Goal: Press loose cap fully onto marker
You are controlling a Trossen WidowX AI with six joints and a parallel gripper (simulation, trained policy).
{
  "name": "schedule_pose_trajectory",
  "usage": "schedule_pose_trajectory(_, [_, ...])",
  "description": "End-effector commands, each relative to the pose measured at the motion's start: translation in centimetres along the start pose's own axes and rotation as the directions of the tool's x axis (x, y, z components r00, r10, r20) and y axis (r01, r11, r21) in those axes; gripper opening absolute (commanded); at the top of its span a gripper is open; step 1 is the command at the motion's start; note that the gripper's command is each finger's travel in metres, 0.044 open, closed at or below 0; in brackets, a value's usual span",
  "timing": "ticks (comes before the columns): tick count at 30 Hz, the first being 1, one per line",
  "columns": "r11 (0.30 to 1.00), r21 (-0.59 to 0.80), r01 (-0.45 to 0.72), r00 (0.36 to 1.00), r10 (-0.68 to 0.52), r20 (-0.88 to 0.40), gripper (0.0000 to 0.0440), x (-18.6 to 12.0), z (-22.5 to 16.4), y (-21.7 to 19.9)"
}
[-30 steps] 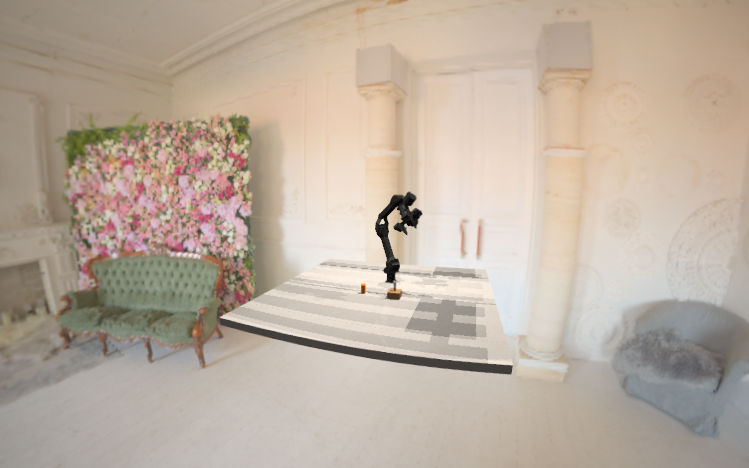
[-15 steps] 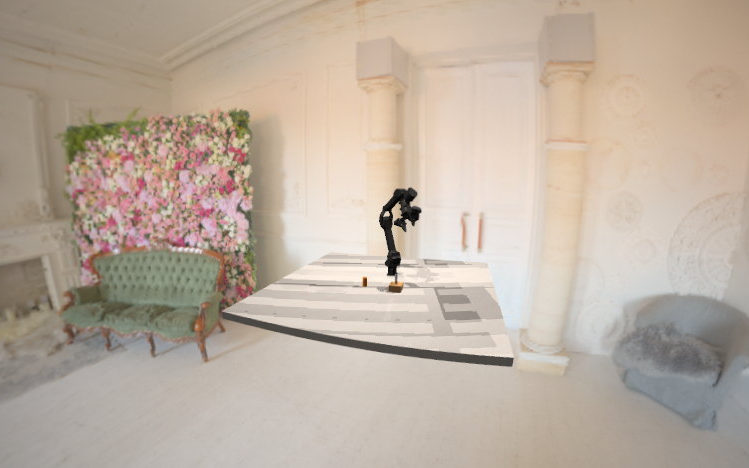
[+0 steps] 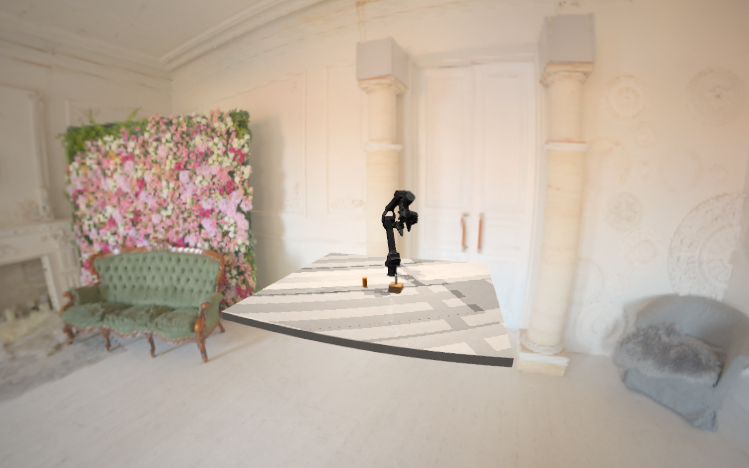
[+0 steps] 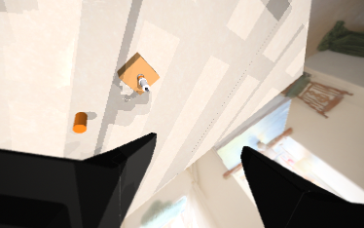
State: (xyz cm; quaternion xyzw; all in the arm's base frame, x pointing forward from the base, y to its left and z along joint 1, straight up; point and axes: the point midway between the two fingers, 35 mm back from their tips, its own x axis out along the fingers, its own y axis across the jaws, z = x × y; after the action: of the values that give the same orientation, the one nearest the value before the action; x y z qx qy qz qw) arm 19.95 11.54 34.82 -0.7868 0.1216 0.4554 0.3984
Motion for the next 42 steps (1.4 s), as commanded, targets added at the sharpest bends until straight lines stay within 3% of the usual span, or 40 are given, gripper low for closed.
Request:
schedule_pose_trajectory(1, [0.999, 0.032, -0.031, 1.0, 0.031, 0.004, 0.033, 0.6, -0.4, 0.2])
schedule_pose_trajectory(42, [0.885, 0.363, -0.292, 0.954, 0.295, 0.05, 0.033, 6.3, -7.0, 3.8])
